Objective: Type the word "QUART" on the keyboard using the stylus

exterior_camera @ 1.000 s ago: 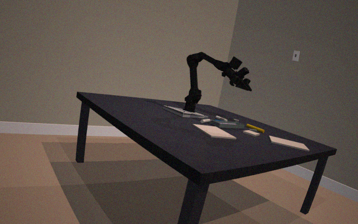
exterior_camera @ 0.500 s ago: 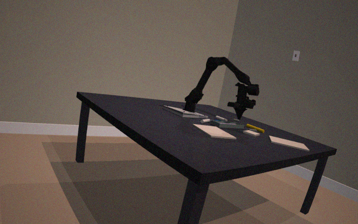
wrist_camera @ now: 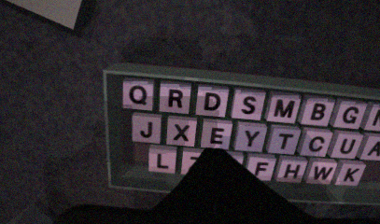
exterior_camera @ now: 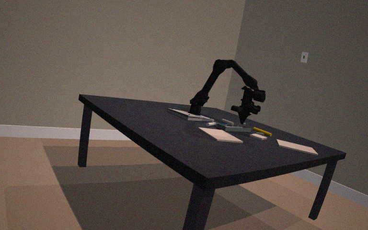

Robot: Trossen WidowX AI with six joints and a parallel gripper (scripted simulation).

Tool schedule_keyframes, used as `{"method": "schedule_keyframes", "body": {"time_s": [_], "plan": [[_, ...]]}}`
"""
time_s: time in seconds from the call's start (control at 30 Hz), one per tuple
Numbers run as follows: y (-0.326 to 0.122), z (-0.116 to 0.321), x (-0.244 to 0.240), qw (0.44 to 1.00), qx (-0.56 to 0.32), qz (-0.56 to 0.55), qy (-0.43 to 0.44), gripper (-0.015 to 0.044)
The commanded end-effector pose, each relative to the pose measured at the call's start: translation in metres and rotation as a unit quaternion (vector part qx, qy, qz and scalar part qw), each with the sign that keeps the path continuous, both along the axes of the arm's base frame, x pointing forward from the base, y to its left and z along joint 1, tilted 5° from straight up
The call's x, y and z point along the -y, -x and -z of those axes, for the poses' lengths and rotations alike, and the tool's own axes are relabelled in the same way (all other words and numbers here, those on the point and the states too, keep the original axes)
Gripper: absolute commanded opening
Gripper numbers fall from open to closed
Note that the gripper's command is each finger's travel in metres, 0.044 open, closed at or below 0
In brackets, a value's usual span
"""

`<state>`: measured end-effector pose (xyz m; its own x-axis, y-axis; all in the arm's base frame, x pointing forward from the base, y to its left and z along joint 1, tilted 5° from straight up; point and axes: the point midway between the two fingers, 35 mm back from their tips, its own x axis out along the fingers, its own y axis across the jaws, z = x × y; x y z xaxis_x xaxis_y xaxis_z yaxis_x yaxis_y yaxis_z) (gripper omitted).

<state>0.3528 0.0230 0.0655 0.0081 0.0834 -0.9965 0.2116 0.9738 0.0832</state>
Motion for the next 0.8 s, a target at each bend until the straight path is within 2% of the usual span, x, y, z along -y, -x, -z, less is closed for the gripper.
{"method": "schedule_keyframes", "body": {"time_s": [0.0, 0.37, 0.57, 0.77], "plan": [[0.012, 0.004, 0.046, 1.000, -0.001, 0.010, 0.003, 0.0000], [0.013, 0.004, 0.052, 1.000, -0.001, 0.010, 0.003, 0.0000], [0.028, 0.009, 0.116, 1.000, -0.002, 0.010, 0.006, 0.0000], [0.029, 0.009, 0.118, 1.000, -0.002, 0.010, 0.006, 0.0000]]}}
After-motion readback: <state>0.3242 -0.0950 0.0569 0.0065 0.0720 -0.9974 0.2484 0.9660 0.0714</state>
